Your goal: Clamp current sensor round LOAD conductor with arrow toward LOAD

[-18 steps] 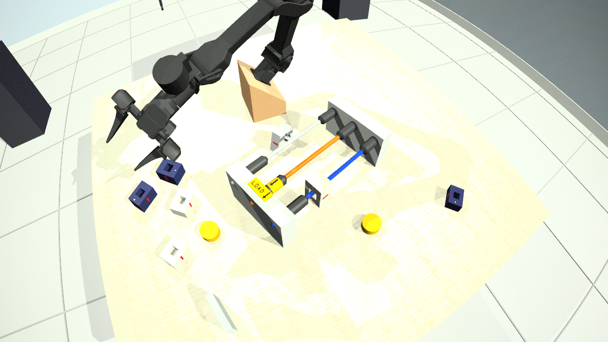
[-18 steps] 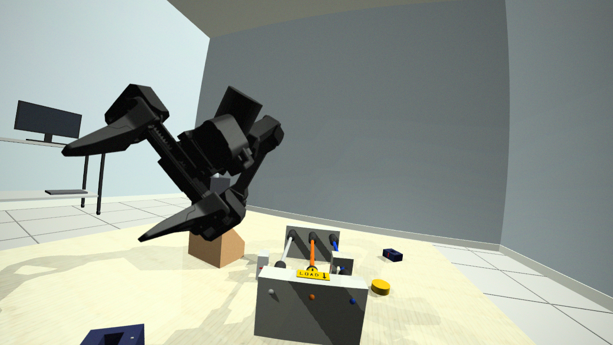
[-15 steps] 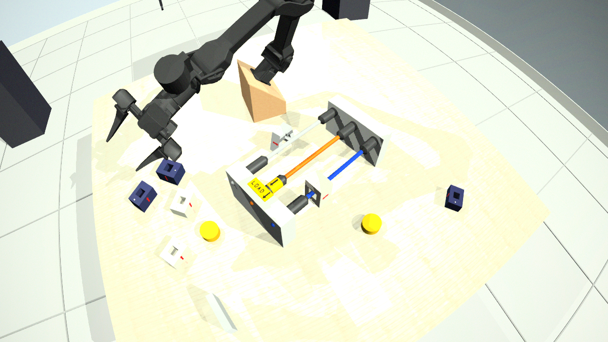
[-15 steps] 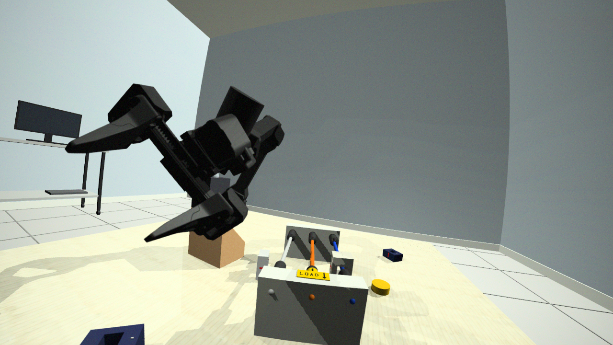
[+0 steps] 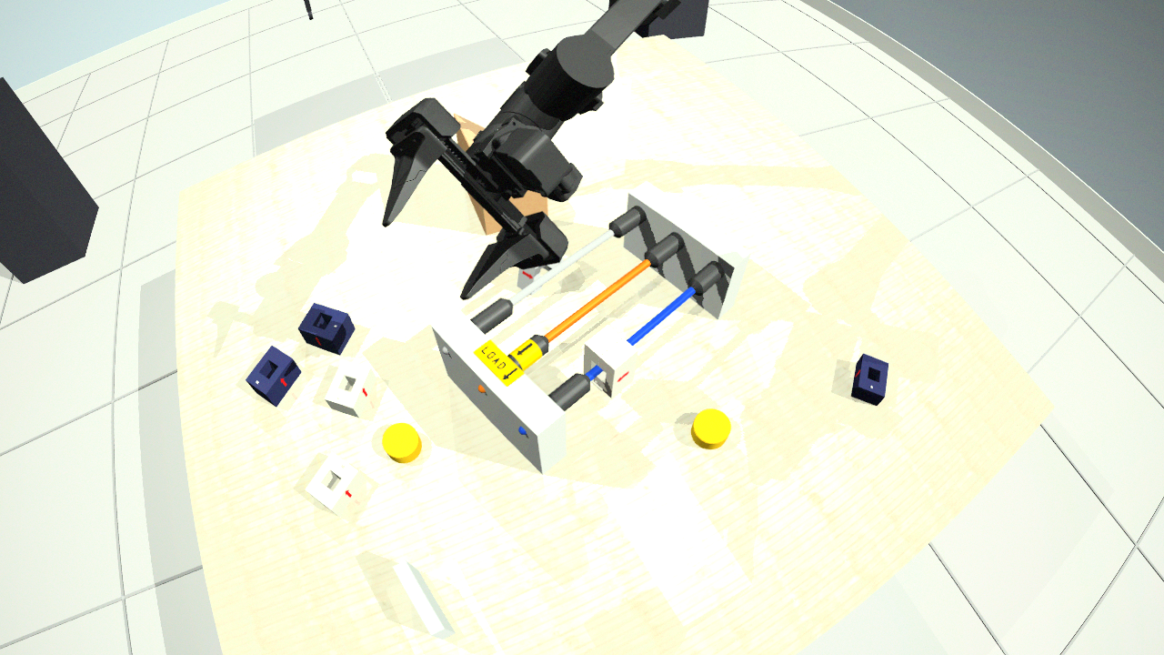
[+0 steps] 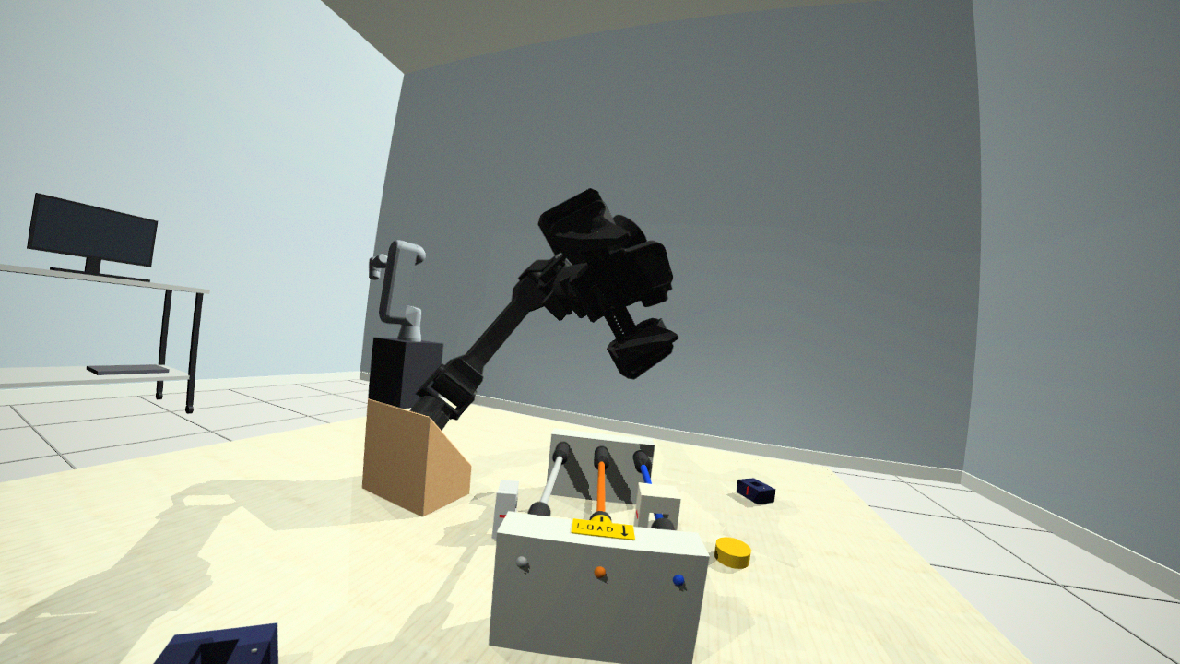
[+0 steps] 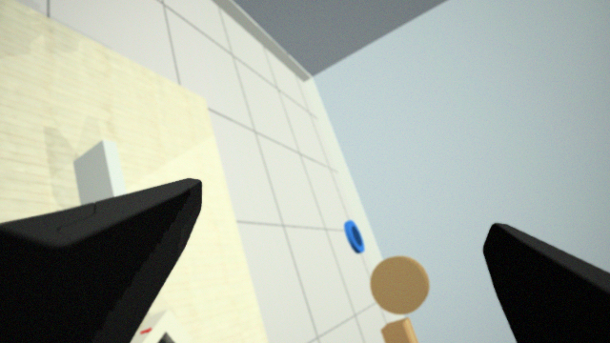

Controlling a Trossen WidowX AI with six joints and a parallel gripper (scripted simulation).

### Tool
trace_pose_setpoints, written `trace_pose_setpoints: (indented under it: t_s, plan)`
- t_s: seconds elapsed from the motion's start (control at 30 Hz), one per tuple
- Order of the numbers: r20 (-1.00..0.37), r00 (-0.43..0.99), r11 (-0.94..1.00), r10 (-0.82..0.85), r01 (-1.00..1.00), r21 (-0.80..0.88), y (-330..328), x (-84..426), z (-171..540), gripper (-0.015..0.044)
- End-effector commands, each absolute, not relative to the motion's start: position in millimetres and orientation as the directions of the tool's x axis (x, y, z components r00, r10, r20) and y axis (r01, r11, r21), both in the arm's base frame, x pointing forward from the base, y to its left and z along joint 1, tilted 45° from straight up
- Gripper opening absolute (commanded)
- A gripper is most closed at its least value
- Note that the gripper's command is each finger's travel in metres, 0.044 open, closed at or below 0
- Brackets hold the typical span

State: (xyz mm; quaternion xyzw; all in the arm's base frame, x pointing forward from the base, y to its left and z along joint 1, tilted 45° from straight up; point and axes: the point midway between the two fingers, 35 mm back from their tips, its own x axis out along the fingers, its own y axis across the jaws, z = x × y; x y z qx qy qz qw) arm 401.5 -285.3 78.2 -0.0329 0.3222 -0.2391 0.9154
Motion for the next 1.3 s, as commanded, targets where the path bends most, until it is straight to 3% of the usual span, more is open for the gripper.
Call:
trace_pose_setpoints:
  t_s: [0.0, 0.3, 0.63, 0.87, 0.93, 1.27]
  plan:
    - [-0.494, 0.762, 0.907, -0.419, 0.374, -0.192, -234.4, 411.4, 127.8, 0.0440]
    - [-0.266, 0.925, 0.962, -0.270, 0.245, -0.123, -119.1, 398.6, 233.2, 0.0440]
    - [0.029, 0.999, 1.000, -0.018, 0.019, -0.008, -6.0, 322.5, 318.7, 0.0440]
    - [0.050, 0.999, 1.000, 0.000, 0.000, 0.000, 0.0, 315.7, 322.9, 0.0440]
    - [0.011, 1.000, 1.000, 0.000, 0.000, -0.007, -2.8, 322.3, 316.3, 0.0440]
    - [-0.533, 0.845, 0.998, 0.051, -0.019, 0.064, -63.4, 385.7, 201.1, 0.0440]
